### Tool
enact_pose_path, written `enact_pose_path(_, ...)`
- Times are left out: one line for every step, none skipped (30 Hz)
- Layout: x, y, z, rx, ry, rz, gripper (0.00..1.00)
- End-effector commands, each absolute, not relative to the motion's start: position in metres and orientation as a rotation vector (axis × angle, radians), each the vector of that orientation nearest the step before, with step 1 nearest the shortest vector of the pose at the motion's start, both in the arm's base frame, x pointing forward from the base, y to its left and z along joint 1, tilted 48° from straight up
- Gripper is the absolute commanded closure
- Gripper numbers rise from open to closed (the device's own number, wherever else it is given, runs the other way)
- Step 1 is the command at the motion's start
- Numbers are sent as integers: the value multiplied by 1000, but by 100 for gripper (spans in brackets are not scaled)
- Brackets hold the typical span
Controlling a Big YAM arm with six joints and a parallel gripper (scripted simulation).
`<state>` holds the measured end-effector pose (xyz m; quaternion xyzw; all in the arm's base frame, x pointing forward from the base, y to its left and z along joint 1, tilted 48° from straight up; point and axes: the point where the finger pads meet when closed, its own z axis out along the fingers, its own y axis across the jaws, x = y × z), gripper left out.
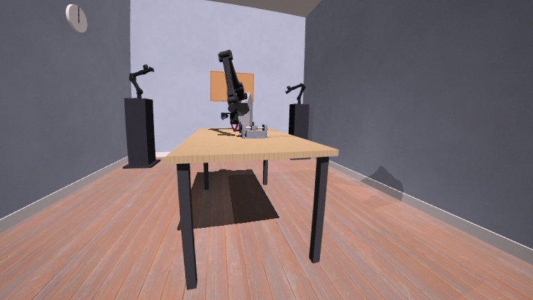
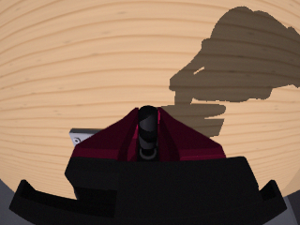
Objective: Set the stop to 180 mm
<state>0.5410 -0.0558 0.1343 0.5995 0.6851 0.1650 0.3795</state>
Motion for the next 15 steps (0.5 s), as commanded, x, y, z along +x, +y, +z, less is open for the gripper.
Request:
enact_pose_path(552, -60, 132, 1554, 1743, 405, 94)
enact_pose_path(552, -60, 132, 1554, 1743, 405, 94)
enact_pose_path(552, -60, 132, 1554, 1743, 405, 94)
enact_pose_path(554, -60, 133, 1552, 1744, 404, 94)
enact_pose_path(556, -59, 133, 1552, 1744, 405, 94)
enact_pose_path(558, -59, 135, 1548, 1739, 410, 94)
enact_pose_path(559, -60, 136, 1546, 1735, 412, 94)
enact_pose_path(559, -60, 136, 1546, 1734, 412, 94)
enact_pose_path(559, -60, 136, 1547, 1734, 411, 94)
enact_pose_path(559, -60, 136, 1548, 1736, 410, 94)
enact_pose_path(558, -59, 135, 1550, 1742, 407, 94)
enact_pose_path(559, -57, 135, 1551, 1746, 406, 94)
enact_pose_path(561, -56, 137, 1549, 1747, 408, 94)
enact_pose_path(563, -54, 138, 1548, 1748, 409, 94)
enact_pose_path(565, -53, 139, 1547, 1749, 410, 94)
